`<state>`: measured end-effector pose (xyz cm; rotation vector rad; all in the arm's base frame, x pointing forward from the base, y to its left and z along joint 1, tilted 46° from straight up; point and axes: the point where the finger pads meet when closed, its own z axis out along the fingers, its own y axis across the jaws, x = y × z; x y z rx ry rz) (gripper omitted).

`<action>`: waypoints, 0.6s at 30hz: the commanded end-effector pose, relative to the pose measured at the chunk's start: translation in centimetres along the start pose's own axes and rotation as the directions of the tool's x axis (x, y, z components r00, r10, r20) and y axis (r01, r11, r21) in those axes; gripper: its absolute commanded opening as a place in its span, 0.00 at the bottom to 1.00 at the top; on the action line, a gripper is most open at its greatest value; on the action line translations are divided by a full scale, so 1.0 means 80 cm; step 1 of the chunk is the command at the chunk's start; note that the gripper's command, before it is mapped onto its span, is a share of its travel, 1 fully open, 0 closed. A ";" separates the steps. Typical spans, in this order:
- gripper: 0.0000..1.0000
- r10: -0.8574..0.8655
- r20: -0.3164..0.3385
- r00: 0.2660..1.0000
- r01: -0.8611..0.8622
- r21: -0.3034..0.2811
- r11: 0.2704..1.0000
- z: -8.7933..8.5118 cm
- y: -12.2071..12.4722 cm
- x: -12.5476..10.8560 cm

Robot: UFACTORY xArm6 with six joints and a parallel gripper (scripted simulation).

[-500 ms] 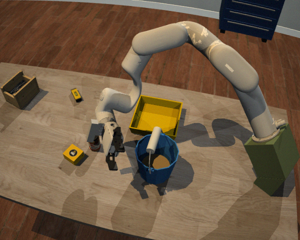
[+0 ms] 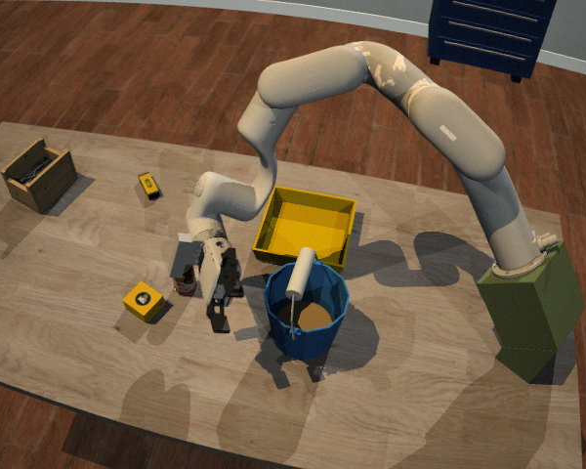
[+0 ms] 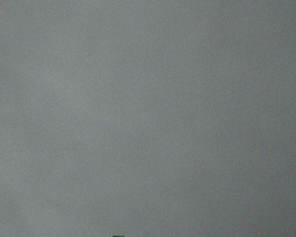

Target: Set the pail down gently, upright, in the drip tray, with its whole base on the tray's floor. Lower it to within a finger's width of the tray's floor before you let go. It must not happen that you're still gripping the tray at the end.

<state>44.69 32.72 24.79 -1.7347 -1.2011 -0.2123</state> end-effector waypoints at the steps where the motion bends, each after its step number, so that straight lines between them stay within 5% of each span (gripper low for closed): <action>1: 1.00 -0.003 0.000 1.000 0.003 0.000 1.000 0.000 -0.001 0.001; 7: 1.00 -0.011 0.023 1.000 0.012 -0.026 1.000 -0.001 -0.004 -0.002; 12: 1.00 -0.047 0.136 0.990 0.068 -0.153 0.986 -0.008 -0.017 -0.017; 18: 1.00 -0.063 0.220 0.973 0.117 -0.241 0.963 -0.013 -0.027 -0.028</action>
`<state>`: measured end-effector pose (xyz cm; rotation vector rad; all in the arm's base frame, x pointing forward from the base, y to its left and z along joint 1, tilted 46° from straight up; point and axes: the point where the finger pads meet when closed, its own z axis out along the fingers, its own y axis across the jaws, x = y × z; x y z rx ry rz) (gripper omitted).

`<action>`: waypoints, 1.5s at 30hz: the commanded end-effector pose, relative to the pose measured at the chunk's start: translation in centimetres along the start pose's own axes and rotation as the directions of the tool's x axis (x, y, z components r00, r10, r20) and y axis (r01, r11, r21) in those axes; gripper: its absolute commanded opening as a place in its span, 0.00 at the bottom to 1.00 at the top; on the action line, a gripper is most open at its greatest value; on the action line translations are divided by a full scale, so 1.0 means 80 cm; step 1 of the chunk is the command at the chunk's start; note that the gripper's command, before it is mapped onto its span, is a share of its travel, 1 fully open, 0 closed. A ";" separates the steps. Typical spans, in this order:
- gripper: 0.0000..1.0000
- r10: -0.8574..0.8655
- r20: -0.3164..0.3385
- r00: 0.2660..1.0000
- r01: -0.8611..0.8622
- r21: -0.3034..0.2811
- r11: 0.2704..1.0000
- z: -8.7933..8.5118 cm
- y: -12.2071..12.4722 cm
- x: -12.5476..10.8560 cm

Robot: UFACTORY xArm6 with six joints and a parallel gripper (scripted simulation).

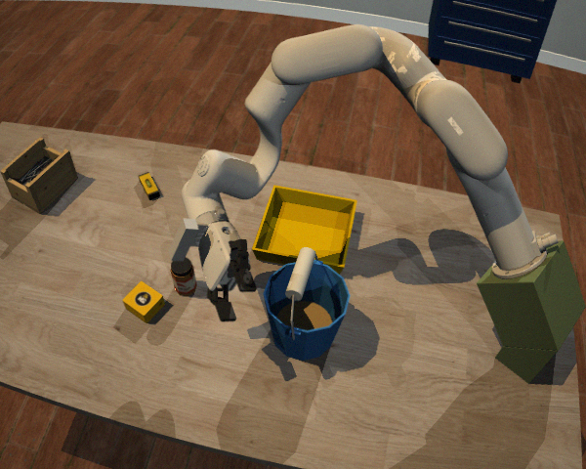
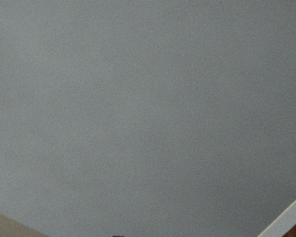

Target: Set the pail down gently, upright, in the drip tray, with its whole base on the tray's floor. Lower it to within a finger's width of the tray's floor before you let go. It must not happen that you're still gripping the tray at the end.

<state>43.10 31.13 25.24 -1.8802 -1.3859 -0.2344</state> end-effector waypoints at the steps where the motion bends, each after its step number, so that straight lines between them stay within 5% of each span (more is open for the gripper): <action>1: 1.00 -0.018 0.067 0.998 0.024 -0.088 0.996 -0.002 -0.009 -0.009; 3: 1.00 -0.037 0.133 0.990 0.059 -0.161 0.985 -0.006 -0.017 -0.018; 20: 1.00 -0.056 0.410 0.910 0.244 -0.422 0.873 -0.024 -0.050 -0.055; 33: 1.00 -0.009 0.589 0.808 0.406 -0.546 0.733 -0.036 -0.074 -0.082; 45: 1.00 0.073 0.716 0.694 0.555 -0.598 0.578 -0.046 -0.096 -0.106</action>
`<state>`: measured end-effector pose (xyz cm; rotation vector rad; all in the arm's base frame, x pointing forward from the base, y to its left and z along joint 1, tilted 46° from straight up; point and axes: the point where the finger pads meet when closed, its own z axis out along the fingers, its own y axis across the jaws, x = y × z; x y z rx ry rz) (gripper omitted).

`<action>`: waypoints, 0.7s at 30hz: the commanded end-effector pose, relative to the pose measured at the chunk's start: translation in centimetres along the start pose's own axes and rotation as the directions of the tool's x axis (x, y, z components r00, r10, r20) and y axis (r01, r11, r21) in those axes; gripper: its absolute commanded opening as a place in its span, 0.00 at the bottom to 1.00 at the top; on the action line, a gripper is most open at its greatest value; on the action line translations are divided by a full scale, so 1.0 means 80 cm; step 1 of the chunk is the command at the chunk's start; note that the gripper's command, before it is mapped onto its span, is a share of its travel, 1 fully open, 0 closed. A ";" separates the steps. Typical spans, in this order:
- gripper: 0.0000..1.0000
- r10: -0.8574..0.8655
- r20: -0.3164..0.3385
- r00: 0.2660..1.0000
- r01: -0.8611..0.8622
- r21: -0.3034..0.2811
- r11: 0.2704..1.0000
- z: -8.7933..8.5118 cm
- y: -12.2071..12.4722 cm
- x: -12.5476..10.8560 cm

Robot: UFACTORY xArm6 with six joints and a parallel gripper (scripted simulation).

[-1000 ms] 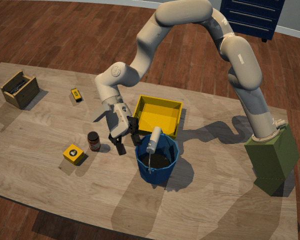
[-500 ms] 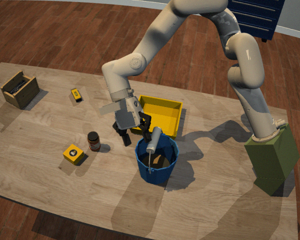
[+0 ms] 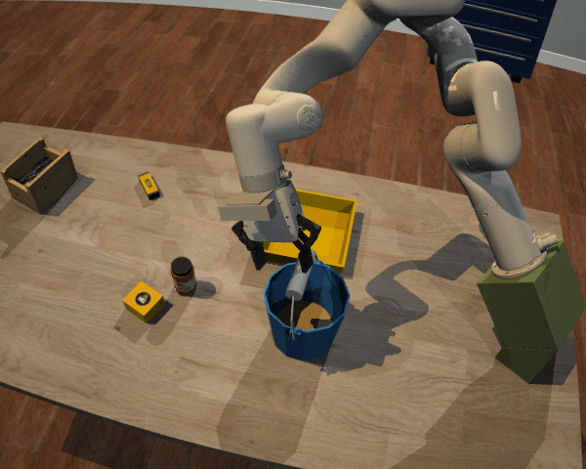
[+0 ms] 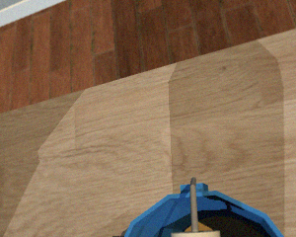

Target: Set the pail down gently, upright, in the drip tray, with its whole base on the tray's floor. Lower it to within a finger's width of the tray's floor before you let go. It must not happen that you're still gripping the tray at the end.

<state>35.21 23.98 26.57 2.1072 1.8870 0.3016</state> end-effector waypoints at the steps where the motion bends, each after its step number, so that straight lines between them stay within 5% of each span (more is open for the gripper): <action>1: 1.00 -0.025 0.111 0.993 0.038 -0.120 0.992 -0.006 -0.013 -0.013; 13: 1.00 -0.057 0.294 0.954 0.150 -0.305 0.940 -0.017 -0.032 -0.039; 21: 1.00 -0.057 0.312 0.948 0.163 -0.326 0.931 -0.018 -0.034 -0.042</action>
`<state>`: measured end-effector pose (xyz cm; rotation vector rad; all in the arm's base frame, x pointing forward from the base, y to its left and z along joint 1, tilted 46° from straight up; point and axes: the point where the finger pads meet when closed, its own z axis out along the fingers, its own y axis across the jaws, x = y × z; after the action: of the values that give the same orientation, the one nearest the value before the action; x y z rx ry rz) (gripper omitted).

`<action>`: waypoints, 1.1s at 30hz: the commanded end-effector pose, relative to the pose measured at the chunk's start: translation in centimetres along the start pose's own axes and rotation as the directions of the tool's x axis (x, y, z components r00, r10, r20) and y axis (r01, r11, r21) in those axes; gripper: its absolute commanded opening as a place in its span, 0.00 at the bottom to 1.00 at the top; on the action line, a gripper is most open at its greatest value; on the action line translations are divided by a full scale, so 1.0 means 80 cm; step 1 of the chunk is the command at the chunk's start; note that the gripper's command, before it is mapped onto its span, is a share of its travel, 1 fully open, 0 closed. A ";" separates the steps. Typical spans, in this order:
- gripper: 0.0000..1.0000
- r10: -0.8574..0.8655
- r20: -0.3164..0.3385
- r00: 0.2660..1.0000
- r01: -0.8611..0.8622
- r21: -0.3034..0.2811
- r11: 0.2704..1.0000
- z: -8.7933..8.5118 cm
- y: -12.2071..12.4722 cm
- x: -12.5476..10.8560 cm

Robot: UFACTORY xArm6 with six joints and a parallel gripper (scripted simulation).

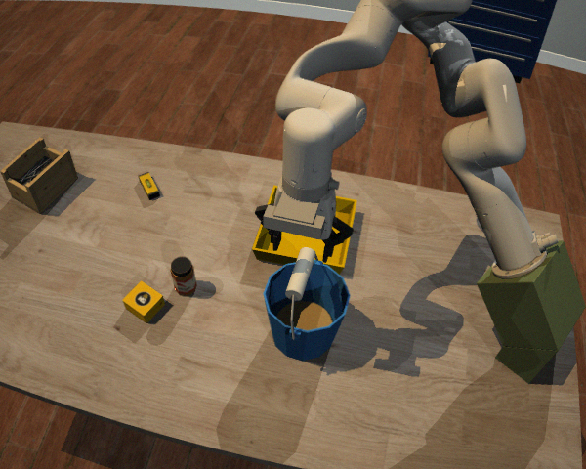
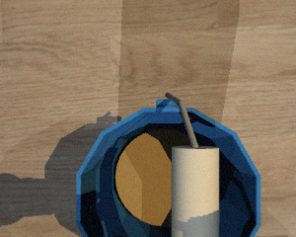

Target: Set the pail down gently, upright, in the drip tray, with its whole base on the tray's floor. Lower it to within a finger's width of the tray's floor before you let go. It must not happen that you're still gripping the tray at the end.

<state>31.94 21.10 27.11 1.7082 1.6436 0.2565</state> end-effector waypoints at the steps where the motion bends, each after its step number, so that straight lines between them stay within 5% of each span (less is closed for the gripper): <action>1: 1.00 -0.001 0.013 1.000 0.001 -0.011 1.000 -0.001 -0.002 -0.001; 33: 1.00 -0.001 0.013 1.000 0.001 -0.011 1.000 0.017 -0.001 -0.001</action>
<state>32.27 20.66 26.45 1.6971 1.6306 0.2497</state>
